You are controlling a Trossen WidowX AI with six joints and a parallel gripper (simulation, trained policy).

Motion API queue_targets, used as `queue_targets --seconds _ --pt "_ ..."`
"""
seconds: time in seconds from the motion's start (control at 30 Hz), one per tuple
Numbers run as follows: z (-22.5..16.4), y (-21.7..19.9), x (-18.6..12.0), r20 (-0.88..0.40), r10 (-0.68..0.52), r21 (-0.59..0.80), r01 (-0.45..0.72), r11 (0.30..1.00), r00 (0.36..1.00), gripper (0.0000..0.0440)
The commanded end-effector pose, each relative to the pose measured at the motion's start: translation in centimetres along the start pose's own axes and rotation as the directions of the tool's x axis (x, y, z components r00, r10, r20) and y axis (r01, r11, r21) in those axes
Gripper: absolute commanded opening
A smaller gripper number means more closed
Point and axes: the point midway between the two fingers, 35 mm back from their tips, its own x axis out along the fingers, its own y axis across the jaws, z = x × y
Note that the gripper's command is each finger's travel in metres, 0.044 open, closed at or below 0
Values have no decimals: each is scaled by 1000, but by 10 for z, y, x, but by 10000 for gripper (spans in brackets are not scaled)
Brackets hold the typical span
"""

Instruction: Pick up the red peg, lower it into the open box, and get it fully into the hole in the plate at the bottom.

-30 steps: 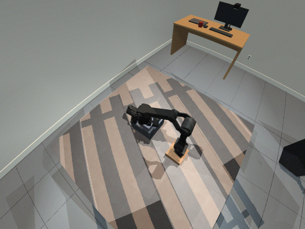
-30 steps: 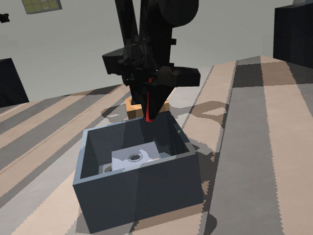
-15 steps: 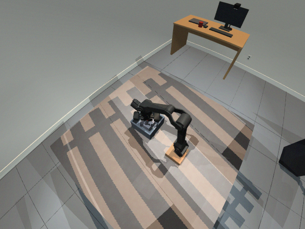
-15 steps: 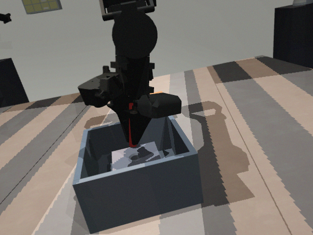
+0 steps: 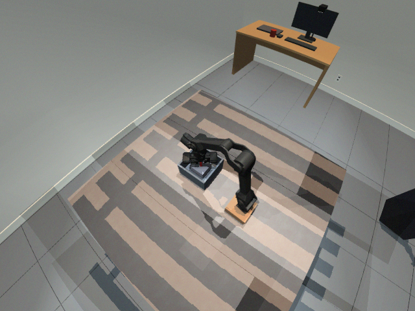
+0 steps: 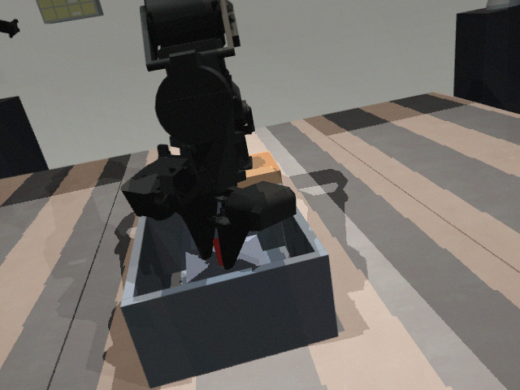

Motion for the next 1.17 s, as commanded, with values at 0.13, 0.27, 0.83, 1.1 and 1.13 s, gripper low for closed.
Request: queue_targets --seconds 0.13,0.27,0.83,1.1,1.13 --pt "18 12 -7 -38 27 -2 -27 1000 999 329" --pt "28 23 -14 -57 53 2 -53 999 997 434" --pt "60 78 -43 -64 212 -22 -214 977 975 440" --pt "60 79 -44 -63 214 -23 -216 976 975 440" --pt "60 79 -44 -63 214 -23 -216 976 975 440"
